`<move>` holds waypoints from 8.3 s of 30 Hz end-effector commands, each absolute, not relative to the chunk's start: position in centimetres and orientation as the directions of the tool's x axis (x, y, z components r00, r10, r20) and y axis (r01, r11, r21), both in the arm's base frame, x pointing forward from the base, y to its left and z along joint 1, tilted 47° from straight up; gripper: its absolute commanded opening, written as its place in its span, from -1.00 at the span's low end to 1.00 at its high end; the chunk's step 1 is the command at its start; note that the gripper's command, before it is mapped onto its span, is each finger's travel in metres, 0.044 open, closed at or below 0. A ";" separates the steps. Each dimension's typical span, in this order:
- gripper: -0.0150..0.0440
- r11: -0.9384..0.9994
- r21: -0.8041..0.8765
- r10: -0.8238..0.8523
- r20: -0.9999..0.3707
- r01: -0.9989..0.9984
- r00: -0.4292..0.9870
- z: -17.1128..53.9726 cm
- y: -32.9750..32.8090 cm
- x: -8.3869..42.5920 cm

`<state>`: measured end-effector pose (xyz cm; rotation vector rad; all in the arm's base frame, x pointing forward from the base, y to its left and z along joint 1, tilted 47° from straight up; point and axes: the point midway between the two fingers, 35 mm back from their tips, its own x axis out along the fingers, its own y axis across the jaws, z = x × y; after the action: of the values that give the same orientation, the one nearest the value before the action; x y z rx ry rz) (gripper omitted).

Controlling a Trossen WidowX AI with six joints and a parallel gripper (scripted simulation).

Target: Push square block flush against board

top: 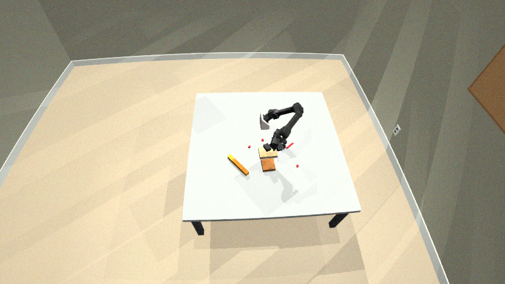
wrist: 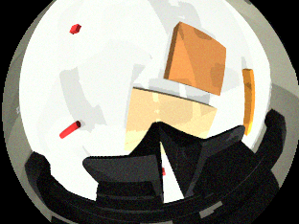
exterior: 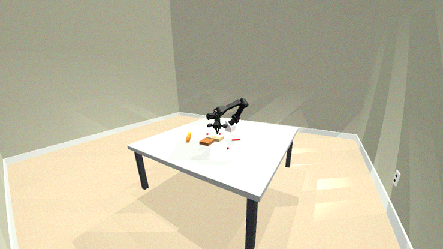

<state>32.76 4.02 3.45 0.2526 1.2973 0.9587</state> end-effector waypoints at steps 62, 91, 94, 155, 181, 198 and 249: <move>-0.49 0.119 0.050 0.725 -0.686 0.992 -0.053 -9.1 -3.7 32.3; -0.49 0.120 0.050 0.728 -0.684 0.992 -0.053 -9.4 -0.1 31.8; -0.49 0.119 0.050 0.727 -0.684 0.992 -0.053 -9.7 -0.4 31.9; -0.49 0.514 0.487 0.726 -0.686 0.706 -0.054 -4.3 -4.0 29.5; -0.49 0.677 0.730 0.728 -0.683 -0.097 -0.058 0.0 0.5 23.6; -0.49 0.671 0.732 0.731 -0.680 -0.119 -0.058 -3.6 4.7 23.0; -0.49 0.672 0.731 0.730 -0.681 -0.119 -0.058 -3.8 4.5 22.0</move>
<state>22.57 4.56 -3.75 0.5451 1.4788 0.7487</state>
